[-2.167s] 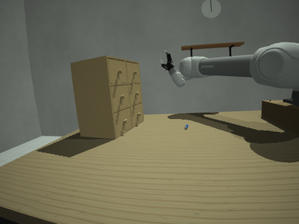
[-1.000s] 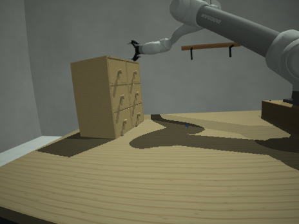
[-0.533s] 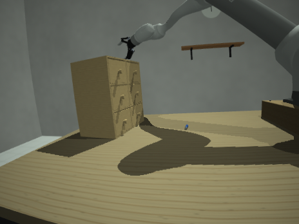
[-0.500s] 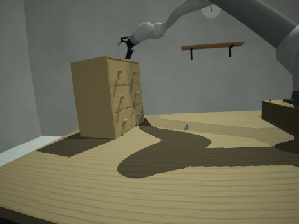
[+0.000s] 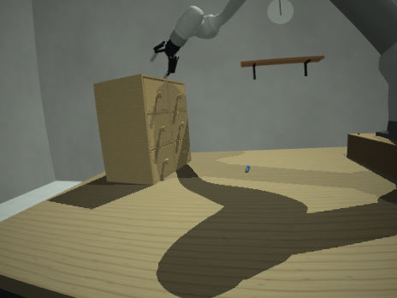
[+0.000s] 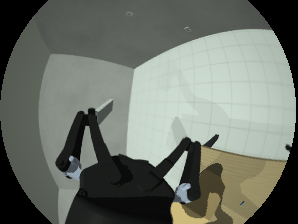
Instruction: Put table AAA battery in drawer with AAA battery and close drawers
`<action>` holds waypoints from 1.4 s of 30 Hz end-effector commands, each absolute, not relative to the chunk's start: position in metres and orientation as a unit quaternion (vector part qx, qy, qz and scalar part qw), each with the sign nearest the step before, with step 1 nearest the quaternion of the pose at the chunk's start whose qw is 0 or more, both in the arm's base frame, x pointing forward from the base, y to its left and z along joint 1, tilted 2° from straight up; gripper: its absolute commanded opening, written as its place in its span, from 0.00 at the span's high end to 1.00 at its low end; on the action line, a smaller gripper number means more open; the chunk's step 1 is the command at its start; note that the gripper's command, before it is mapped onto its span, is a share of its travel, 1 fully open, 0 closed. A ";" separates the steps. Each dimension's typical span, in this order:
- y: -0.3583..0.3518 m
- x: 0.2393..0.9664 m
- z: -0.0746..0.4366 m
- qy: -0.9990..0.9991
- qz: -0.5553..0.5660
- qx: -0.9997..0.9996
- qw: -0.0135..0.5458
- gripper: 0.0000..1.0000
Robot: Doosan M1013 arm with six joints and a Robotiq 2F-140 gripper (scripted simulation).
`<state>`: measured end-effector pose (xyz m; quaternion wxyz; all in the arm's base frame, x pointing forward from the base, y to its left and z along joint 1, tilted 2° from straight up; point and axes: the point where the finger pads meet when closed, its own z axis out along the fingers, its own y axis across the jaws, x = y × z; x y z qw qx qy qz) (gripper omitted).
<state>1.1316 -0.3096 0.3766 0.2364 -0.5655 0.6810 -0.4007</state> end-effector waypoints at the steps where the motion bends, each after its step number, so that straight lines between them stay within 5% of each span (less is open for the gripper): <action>1: -0.266 1.098 0.370 0.685 -0.374 -0.584 0.225 0.00; 42: 0.030 0.683 0.312 0.664 -0.068 -0.744 0.035 0.00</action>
